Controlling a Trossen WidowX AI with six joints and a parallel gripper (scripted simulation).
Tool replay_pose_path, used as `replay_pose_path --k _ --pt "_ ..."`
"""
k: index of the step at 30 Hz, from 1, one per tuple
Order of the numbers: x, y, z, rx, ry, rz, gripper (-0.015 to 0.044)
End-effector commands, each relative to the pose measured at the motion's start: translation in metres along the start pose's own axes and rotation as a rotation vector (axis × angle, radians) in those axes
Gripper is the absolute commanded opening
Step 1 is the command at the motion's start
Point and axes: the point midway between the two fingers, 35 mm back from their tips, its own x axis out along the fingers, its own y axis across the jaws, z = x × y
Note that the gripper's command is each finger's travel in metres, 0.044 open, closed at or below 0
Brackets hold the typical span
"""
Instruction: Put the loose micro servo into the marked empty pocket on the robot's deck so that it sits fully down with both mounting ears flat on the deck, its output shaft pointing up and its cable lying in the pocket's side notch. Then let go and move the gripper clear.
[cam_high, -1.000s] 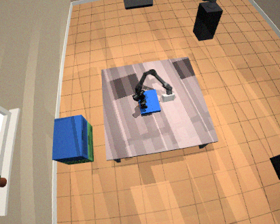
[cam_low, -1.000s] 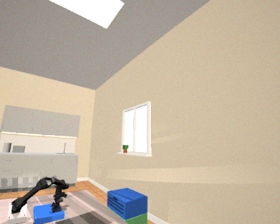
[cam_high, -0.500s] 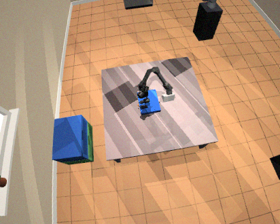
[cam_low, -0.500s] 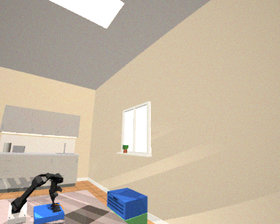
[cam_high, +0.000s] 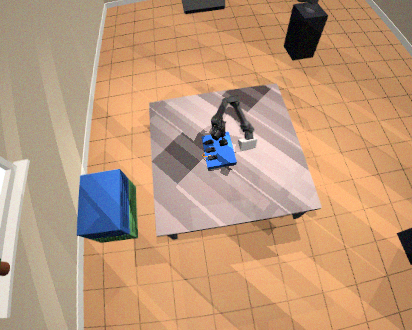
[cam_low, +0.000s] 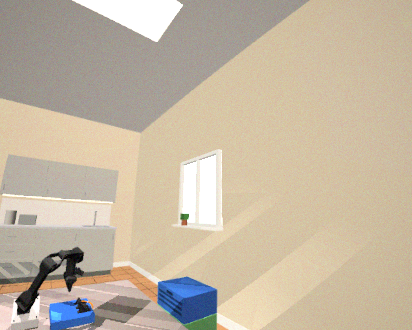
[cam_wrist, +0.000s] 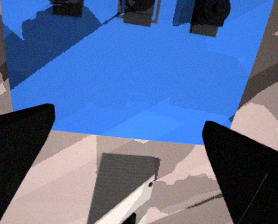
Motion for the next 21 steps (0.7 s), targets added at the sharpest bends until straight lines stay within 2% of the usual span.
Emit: replay_pose_path --k 1,21 --pt "-0.0263 0.0006 -0.0007 0.0 -0.008 0.005 0.044" --pt "-0.0281 0.0005 -0.0008 0.0 -0.008 0.005 0.044"
